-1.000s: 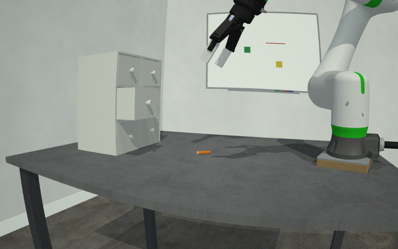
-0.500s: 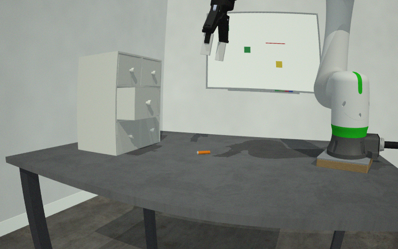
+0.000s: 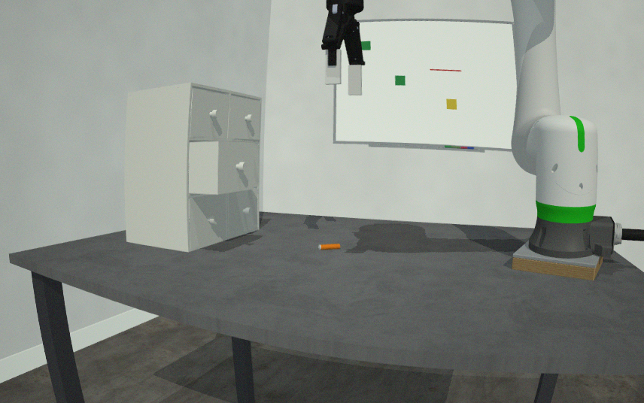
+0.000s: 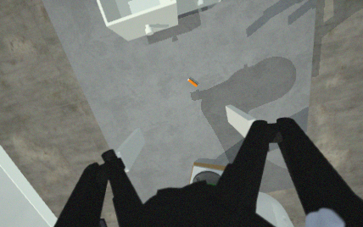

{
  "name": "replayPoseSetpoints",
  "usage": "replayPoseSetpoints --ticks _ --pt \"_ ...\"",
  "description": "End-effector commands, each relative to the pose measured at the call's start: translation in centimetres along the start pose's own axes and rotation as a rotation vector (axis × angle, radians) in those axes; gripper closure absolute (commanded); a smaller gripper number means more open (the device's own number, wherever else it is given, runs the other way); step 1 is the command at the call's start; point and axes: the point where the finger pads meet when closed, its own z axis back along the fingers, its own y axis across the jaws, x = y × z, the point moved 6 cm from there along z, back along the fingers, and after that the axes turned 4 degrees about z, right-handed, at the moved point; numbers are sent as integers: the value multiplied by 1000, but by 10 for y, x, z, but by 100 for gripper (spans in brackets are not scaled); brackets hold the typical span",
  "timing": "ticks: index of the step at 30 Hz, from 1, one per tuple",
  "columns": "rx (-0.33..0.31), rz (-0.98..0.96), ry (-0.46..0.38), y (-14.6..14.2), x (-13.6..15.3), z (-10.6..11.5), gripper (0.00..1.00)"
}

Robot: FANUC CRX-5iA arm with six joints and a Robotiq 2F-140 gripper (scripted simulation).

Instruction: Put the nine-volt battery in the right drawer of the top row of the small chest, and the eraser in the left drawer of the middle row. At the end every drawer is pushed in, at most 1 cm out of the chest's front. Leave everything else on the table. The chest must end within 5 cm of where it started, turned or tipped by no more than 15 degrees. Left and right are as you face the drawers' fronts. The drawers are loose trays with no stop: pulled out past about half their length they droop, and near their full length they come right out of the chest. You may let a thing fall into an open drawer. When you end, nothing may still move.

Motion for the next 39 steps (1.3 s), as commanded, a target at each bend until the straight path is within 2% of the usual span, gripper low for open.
replayPoseSetpoints --ticks 1,12,18,25,28,31,32,33,34,35,38,39 --pt "0 0 0 0 0 0 0" --pt "0 0 0 0 0 0 0" --pt "0 0 0 -32 43 -24 0" --pt "-13 11 7 -37 45 -29 0" --pt "-84 74 47 -53 40 -44 0" --pt "-226 190 154 -87 29 -69 0" --pt "-226 190 154 -87 29 -69 0" --pt "-282 234 211 -102 24 -78 0" --pt "-282 234 211 -102 24 -78 0" --pt "-339 275 279 -117 18 -86 0" --pt "-339 275 279 -117 18 -86 0" --pt "-393 312 359 -132 12 -93 0"
